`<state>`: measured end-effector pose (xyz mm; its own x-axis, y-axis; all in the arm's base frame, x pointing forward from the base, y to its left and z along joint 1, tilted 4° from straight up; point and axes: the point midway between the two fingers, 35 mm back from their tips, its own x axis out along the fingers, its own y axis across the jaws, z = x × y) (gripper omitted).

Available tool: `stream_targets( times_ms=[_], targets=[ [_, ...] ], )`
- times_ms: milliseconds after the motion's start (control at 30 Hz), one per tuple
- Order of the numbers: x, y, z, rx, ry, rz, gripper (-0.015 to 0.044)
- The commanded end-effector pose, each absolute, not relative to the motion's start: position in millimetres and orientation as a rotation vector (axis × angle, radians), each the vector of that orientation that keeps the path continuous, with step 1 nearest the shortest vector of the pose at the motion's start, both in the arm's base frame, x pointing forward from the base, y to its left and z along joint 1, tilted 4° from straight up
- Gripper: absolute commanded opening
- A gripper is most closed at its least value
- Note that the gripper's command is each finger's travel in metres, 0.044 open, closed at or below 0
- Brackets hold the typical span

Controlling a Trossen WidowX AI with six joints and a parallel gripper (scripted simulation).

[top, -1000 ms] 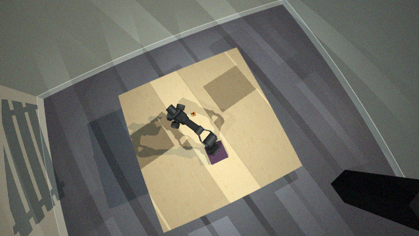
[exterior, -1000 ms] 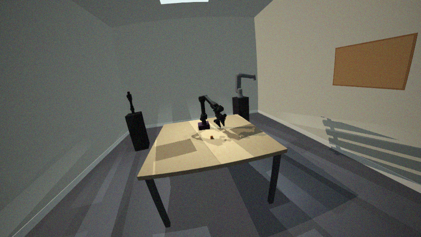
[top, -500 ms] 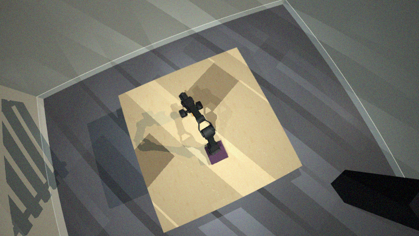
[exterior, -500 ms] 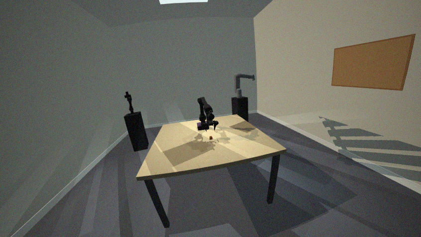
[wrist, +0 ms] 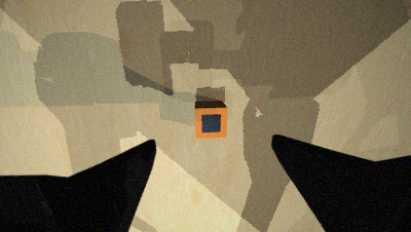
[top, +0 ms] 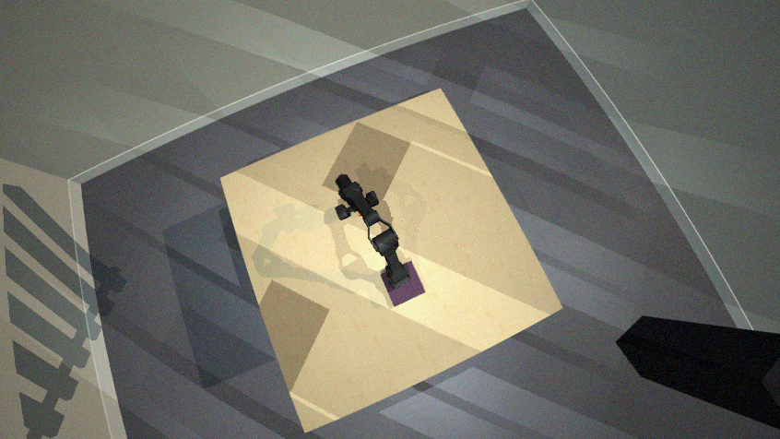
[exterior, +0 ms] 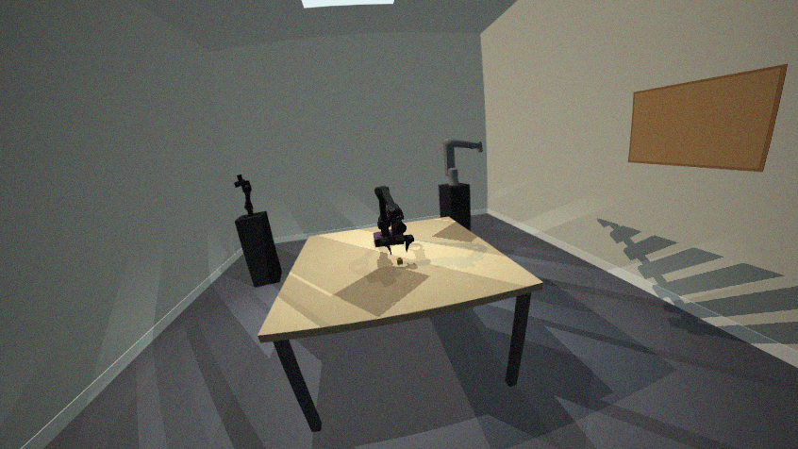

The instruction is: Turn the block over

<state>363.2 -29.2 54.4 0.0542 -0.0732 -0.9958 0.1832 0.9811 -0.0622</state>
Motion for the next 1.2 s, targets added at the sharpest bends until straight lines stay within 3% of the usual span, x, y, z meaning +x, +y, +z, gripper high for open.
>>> stream_targets(
  times_ms=[0, 900, 1167],
  targets=[
    [365.8, -30.4, 40.3, 0.096, 1.500, -0.194, 0.0440],
    [367.7, -32.9, 5.8, 0.096, 1.501, -0.194, 0.0440],
    [367.7, -32.9, 5.8, 0.096, 1.501, -0.194, 0.0230]
  ],
)
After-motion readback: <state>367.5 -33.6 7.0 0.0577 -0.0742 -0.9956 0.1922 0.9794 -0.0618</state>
